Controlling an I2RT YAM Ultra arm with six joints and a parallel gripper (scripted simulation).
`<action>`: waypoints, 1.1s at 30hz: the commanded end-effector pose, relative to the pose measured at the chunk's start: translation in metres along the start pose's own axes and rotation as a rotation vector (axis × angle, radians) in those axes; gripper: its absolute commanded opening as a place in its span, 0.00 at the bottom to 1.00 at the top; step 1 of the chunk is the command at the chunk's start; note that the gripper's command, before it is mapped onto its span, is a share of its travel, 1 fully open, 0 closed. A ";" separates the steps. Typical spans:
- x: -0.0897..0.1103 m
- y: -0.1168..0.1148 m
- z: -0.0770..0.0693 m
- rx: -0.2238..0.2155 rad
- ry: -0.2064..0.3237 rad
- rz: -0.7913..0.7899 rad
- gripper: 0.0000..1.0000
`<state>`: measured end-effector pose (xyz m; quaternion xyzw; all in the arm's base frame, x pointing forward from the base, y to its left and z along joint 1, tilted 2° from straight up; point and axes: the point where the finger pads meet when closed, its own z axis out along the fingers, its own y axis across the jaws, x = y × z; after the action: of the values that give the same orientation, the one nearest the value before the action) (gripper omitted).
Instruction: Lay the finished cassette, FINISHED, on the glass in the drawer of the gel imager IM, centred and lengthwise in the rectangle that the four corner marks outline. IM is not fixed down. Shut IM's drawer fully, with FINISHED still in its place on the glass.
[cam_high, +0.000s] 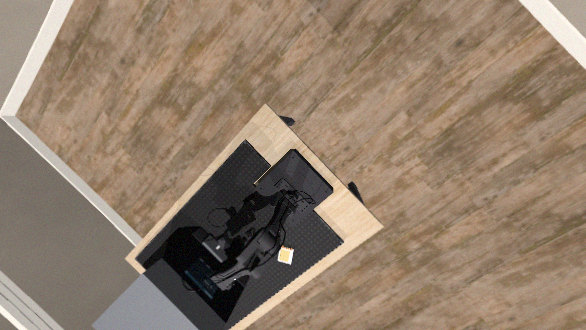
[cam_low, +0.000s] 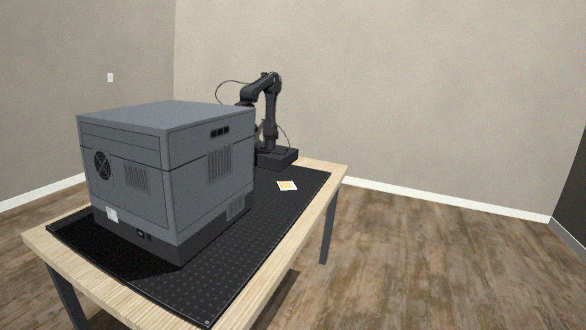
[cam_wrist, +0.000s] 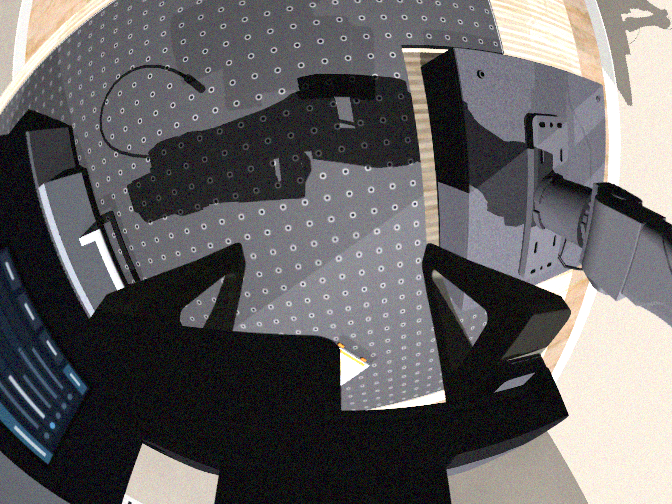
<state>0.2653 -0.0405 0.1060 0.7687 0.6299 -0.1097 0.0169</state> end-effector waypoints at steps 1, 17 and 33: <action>-0.001 0.002 -0.004 -0.016 0.001 0.008 1.00; -0.001 0.002 -0.004 -0.016 0.001 0.008 1.00; 0.007 0.004 -0.004 -0.066 0.058 -0.468 0.35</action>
<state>0.2720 -0.0313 0.1066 0.6433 0.7612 -0.0822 -0.0031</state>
